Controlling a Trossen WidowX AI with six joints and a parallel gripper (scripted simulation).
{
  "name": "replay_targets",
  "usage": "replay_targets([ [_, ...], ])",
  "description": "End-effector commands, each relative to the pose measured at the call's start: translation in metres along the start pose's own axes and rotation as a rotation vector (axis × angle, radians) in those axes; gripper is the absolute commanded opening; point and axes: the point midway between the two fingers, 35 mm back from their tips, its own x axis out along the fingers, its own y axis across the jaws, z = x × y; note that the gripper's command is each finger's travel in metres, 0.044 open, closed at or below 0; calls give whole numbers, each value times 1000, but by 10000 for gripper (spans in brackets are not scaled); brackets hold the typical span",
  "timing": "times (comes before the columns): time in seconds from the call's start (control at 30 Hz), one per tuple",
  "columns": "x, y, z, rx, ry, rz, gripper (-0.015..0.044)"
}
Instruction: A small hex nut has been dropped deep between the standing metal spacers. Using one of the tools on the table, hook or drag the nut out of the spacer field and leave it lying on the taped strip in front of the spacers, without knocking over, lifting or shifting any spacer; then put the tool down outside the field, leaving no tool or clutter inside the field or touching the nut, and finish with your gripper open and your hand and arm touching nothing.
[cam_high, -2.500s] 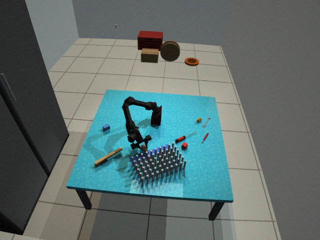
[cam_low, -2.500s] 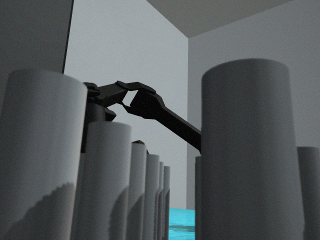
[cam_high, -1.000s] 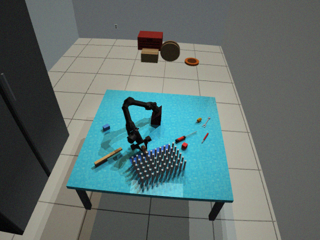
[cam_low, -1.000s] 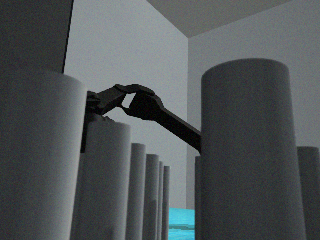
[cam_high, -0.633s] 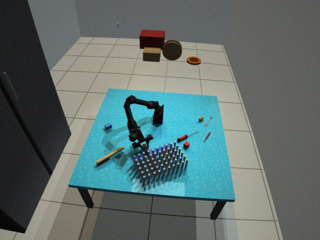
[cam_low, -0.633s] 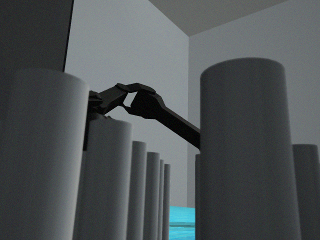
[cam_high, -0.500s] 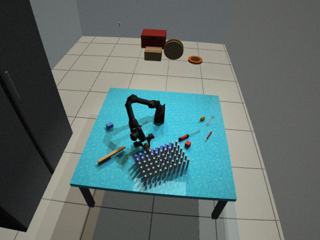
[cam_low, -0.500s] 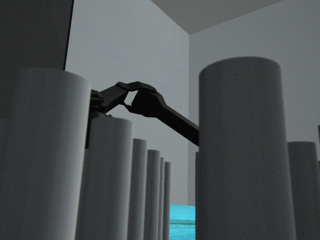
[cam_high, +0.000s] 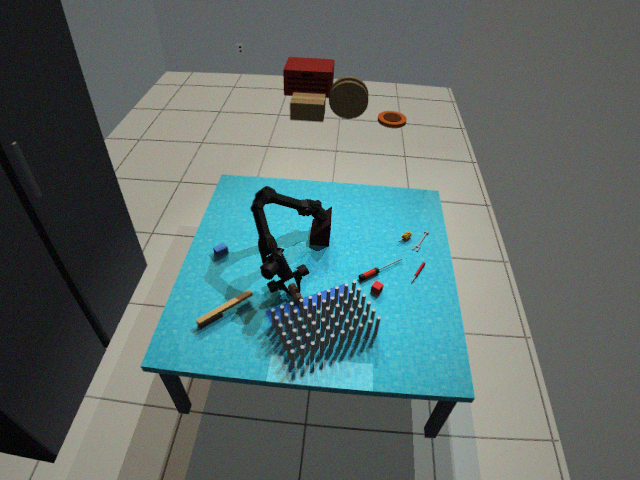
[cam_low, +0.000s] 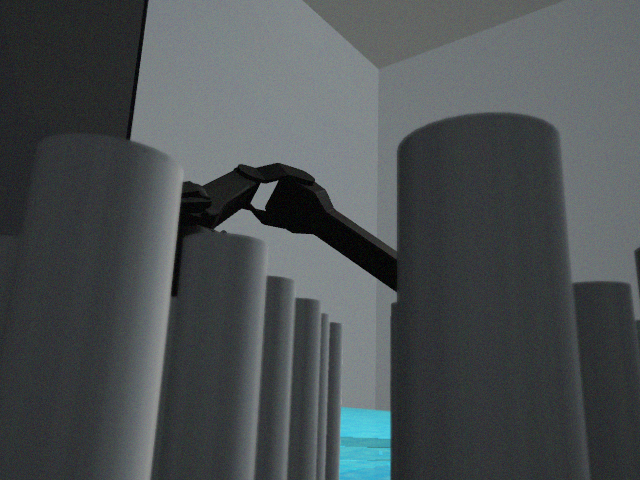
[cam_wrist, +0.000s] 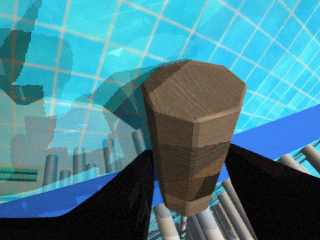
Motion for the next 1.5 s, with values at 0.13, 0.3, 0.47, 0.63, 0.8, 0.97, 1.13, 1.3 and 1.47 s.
replay_targets([
  [0.13,-3,-1,5,-5,3,-2,0],
  [0.3,-4,-1,8,-5,2,-2,0],
  [0.47,-5,-1,12,-5,2,-2,0],
  [0.63,-7,-1,15,-5,2,-2,0],
  [0.8,-8,-1,18,-5,2,-2,0],
  [0.97,-10,-1,21,-5,2,-2,0],
  [1.13,-11,-1,24,-6,2,-2,0],
  [1.3,-13,-1,28,-6,1,-2,0],
  [1.47,-14,-1,31,-6,1,-2,0],
])
